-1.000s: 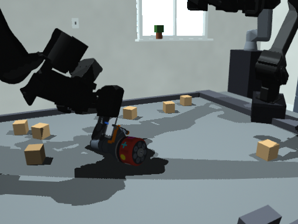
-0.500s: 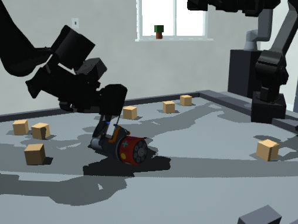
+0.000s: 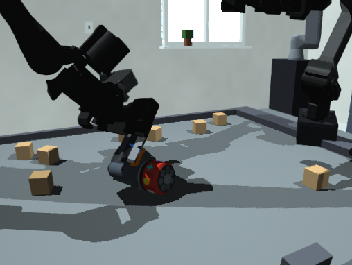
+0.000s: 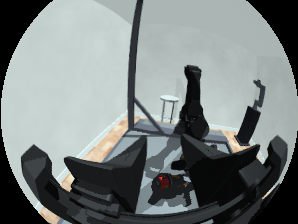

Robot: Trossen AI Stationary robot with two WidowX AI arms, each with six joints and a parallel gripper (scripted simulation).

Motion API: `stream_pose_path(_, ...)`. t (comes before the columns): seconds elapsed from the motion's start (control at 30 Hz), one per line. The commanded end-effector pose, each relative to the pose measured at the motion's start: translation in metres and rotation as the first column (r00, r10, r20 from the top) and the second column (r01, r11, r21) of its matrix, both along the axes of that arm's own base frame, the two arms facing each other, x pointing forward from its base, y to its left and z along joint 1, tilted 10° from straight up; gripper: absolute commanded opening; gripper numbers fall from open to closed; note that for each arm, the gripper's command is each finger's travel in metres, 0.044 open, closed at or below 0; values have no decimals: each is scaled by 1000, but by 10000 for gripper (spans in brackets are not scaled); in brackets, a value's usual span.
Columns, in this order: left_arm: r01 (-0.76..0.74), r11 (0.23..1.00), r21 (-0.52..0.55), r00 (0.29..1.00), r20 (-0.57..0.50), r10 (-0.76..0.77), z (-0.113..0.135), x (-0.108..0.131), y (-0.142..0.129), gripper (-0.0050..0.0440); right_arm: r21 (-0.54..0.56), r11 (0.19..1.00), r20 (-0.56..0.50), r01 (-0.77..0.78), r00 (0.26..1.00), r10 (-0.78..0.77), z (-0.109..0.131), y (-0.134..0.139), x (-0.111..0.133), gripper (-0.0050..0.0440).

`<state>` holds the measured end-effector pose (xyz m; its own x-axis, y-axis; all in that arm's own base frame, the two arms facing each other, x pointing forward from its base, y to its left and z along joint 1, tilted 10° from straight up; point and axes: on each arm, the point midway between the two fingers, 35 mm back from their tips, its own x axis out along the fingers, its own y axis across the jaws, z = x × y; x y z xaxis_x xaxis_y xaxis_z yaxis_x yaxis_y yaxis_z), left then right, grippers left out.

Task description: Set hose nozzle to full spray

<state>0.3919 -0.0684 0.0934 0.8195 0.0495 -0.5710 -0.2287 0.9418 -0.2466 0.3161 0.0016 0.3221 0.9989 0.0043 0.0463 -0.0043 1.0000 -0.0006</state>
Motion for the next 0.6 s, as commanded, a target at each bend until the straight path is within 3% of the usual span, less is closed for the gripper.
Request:
stream_pose_path(0.0, 14, 1000, -18, 1000, -23, -14, 12, 14, 1, 173, 2, 1000, 18, -3, 1000, 3, 7, 0, -1, 173)
stream_pose_path(0.57, 6, 1000, -10, 1000, 7, -6, 14, 10, 0, 173, 2, 1000, 18, -3, 1000, 3, 7, 0, -1, 173)
